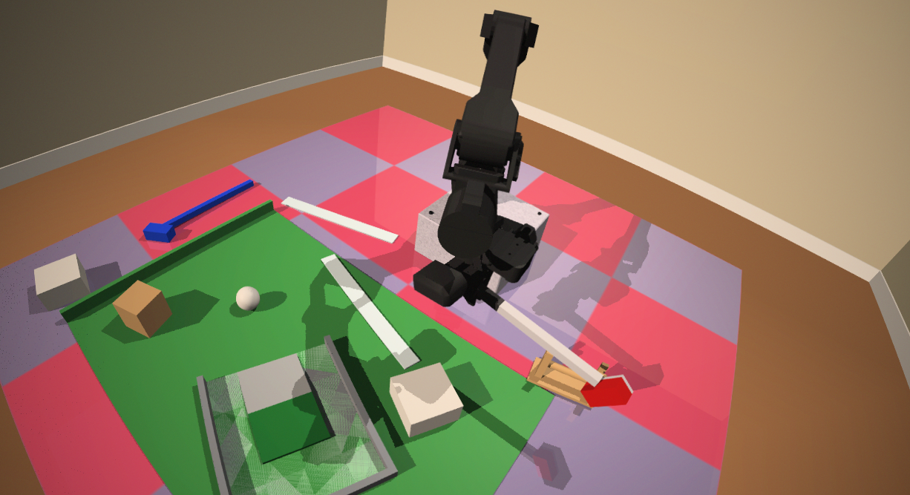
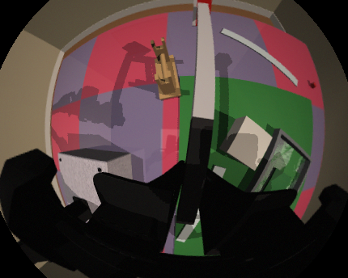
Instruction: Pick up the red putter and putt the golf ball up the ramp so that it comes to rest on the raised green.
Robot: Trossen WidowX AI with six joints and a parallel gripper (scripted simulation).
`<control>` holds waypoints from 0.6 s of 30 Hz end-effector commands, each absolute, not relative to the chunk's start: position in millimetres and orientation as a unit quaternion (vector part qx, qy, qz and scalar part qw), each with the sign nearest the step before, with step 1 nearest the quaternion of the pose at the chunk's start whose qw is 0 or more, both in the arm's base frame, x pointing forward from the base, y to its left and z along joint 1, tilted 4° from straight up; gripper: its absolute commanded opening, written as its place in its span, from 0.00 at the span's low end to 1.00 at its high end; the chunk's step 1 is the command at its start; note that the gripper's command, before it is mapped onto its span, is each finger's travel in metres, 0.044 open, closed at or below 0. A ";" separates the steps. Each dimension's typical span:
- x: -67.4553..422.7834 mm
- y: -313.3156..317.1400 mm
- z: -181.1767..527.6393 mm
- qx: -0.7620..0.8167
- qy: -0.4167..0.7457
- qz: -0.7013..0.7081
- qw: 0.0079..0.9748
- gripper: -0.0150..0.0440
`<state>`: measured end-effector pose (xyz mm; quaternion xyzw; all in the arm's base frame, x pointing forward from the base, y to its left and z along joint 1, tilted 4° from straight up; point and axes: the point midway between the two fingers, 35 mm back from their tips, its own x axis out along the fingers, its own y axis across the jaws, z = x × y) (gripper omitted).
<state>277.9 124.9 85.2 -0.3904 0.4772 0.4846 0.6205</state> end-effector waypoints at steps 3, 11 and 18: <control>291.1 94.1 92.4 -0.341 0.525 0.428 0.651 0.25; 299.3 50.0 98.5 -0.267 0.589 0.349 0.678 0.25; 301.1 10.4 104.4 -0.198 0.636 0.275 0.693 0.25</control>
